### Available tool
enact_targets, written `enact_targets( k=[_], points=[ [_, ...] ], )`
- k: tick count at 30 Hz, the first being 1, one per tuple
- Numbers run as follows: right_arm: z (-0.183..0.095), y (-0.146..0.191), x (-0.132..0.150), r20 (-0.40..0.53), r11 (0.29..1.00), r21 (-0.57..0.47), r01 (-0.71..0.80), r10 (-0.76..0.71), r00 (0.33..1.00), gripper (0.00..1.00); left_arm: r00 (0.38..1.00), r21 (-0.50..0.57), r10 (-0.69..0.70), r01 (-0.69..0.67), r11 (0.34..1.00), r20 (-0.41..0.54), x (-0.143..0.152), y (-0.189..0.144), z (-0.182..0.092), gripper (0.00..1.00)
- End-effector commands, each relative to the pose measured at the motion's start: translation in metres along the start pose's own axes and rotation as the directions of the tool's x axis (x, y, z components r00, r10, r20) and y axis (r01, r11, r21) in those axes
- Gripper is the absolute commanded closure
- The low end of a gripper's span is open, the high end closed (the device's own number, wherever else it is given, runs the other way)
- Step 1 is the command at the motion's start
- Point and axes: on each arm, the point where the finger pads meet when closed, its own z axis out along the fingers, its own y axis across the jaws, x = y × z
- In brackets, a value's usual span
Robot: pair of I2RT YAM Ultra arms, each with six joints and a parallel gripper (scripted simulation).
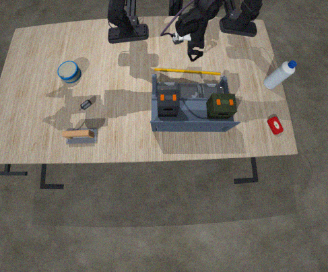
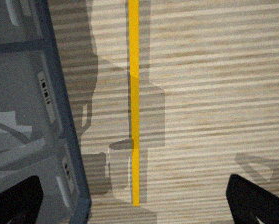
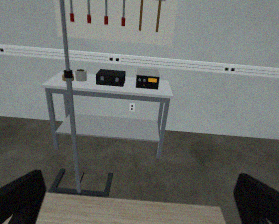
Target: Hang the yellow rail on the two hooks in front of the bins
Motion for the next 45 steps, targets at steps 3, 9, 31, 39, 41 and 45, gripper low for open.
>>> enact_targets(
  k=[3, 9, 31, 39, 41, 45],
  points=[
    [-0.006, -0.007, -0.012, 0.014, 1.0, 0.026, -0.006, 0.006, 1.0, 0.0, 0.998, -0.03, 0.005, -0.003, 1.0, 0.064, -0.011, 0.005, -0.02, 0.0],
    [-0.006, -0.007, -0.012, 0.014, 1.0, 0.026, -0.006, 0.006, 1.0, 0.0, 0.998, -0.029, 0.003, -0.002, 1.0, 0.064, -0.01, 0.005, -0.02, 1.0],
    [-0.006, -0.007, -0.012, 0.014, 1.0, 0.026, -0.006, 0.006, 1.0, 0.0, 0.999, -0.009, -0.008, 0.009, 1.0, 0.035, -0.008, 0.006, -0.01, 1.0],
    [-0.006, -0.007, -0.012, 0.014, 1.0, 0.026, -0.006, 0.006, 1.0, 0.0, 0.999, -0.009, -0.014, 0.014, 1.0, 0.036, -0.008, 0.006, -0.008, 1.0],
    [-0.006, -0.007, -0.012, 0.014, 1.0, 0.026, -0.006, 0.006, 1.0, 0.0, 1.0, 0.013, -0.008, 0.008, 1.0, 0.006, 0.001, 0.0, 0.012, 1.0],
    [-0.006, -0.007, -0.012, 0.014, 1.0, 0.026, -0.006, 0.006, 1.0, 0.0, 1.0, 0.012, -0.003, 0.003, 1.0, 0.005, 0.0, 0.001, 0.03, 1.0]
  ],
)
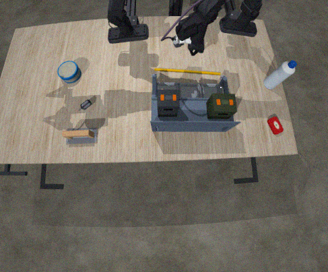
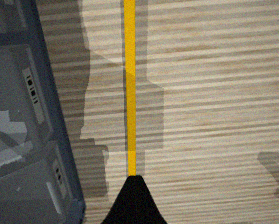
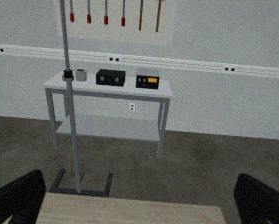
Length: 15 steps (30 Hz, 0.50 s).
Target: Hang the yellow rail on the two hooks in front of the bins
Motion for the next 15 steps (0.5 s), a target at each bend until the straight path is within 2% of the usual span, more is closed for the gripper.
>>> enact_targets(
  k=[1, 4, 6, 7, 9, 15],
  points=[
    [-0.006, -0.007, -0.012, 0.014, 1.0, 0.025, -0.006, 0.006, 1.0, 0.0, 1.0, -0.002, 0.003, -0.003, 1.0, 0.022, -0.006, 0.004, 0.026, 1.0],
    [-0.006, -0.007, -0.012, 0.014, 1.0, 0.025, -0.006, 0.006, 1.0, 0.0, 1.0, -0.003, 0.003, -0.003, 1.0, 0.02, -0.004, 0.003, 0.061, 1.0],
    [-0.006, -0.007, -0.012, 0.014, 1.0, 0.025, -0.006, 0.006, 1.0, 0.0, 1.0, -0.004, 0.003, -0.003, 1.0, 0.02, -0.003, 0.002, 0.073, 1.0],
    [-0.006, -0.007, -0.012, 0.014, 1.0, 0.025, -0.006, 0.006, 1.0, 0.0, 1.0, -0.004, 0.003, -0.003, 1.0, 0.02, -0.002, 0.002, 0.076, 1.0],
    [-0.006, -0.007, -0.012, 0.014, 1.0, 0.025, -0.006, 0.006, 1.0, 0.0, 0.997, -0.052, 0.006, -0.002, 0.999, 0.08, -0.022, 0.015, 0.056, 1.0],
    [-0.006, -0.007, -0.012, 0.014, 1.0, 0.025, -0.006, 0.006, 1.0, 0.0, 0.997, -0.051, 0.007, -0.003, 0.999, 0.08, -0.023, 0.015, 0.056, 1.0]
  ],
)
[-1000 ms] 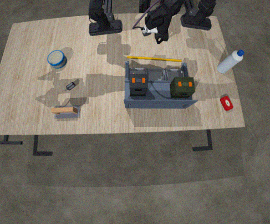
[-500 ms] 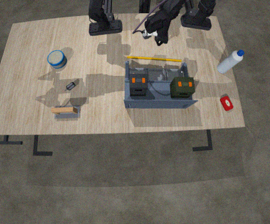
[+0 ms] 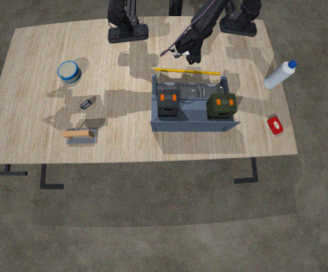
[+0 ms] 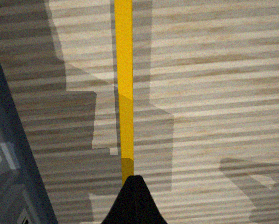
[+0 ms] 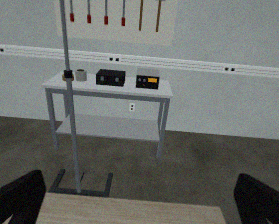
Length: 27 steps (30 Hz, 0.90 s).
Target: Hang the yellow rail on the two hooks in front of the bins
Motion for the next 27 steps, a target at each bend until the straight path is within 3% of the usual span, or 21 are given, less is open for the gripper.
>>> enact_targets(
  k=[1, 24, 25, 27],
  points=[
    [-0.006, -0.007, -0.012, 0.014, 1.0, 0.025, -0.006, 0.006, 1.0, 0.0, 0.997, -0.055, 0.01, -0.005, 0.998, 0.081, -0.024, 0.016, -0.016, 1.0],
    [-0.006, -0.007, -0.012, 0.014, 1.0, 0.025, -0.006, 0.006, 1.0, 0.0, 0.998, -0.053, 0.017, -0.014, 0.998, 0.065, -0.023, 0.015, -0.012, 1.0],
    [-0.006, -0.007, -0.012, 0.014, 1.0, 0.025, -0.006, 0.006, 1.0, 0.0, 0.995, -0.063, 0.025, -0.019, 0.998, 0.095, -0.028, 0.014, -0.022, 0.64],
    [-0.006, -0.007, -0.012, 0.014, 1.0, 0.025, -0.006, 0.006, 1.0, 0.0, 0.995, -0.061, 0.025, -0.019, 0.998, 0.092, -0.027, 0.013, -0.022, 0.64]
  ],
)
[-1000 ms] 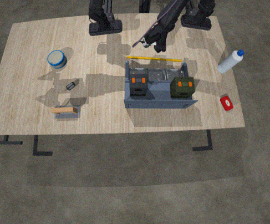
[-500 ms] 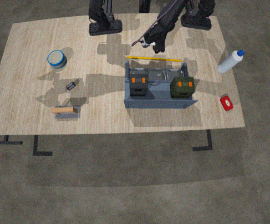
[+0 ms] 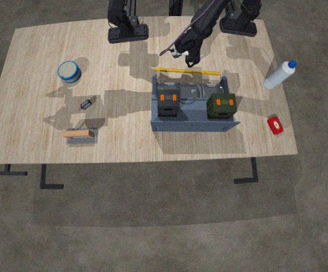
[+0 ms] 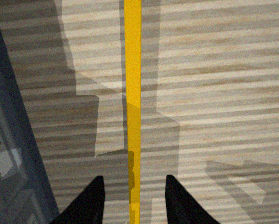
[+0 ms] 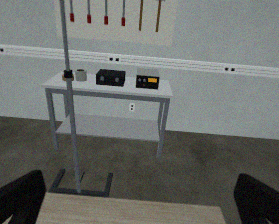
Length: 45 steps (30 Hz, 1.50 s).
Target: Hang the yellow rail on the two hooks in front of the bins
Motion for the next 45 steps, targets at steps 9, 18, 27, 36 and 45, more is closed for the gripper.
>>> enact_targets(
  k=[9, 18, 27, 36, 45],
  points=[
    [-0.006, -0.007, -0.012, 0.014, 1.0, 0.025, -0.006, 0.006, 1.0, 0.0, 0.997, -0.046, 0.017, -0.014, 0.999, 0.07, -0.023, 0.01, -0.02, 0.64],
    [-0.006, -0.007, -0.012, 0.014, 1.0, 0.025, -0.006, 0.006, 1.0, 0.0, 0.999, -0.036, 0.016, -0.015, 0.999, 0.046, -0.019, 0.007, -0.011, 0.64],
    [-0.006, -0.007, -0.012, 0.014, 1.0, 0.025, -0.006, 0.006, 1.0, 0.0, 0.999, -0.039, 0.014, -0.013, 0.999, 0.045, -0.019, 0.008, -0.012, 0.64],
    [-0.006, -0.007, -0.012, 0.014, 1.0, 0.025, -0.006, 0.006, 1.0, 0.0, 1.0, -0.027, 0.002, -0.001, 1.0, 0.024, -0.013, 0.008, -0.005, 0.64],
    [-0.006, -0.007, -0.012, 0.014, 1.0, 0.025, -0.006, 0.006, 1.0, 0.0, 1.0, -0.031, -0.001, 0.001, 1.0, 0.029, -0.013, 0.011, -0.008, 0.64]
  ],
)
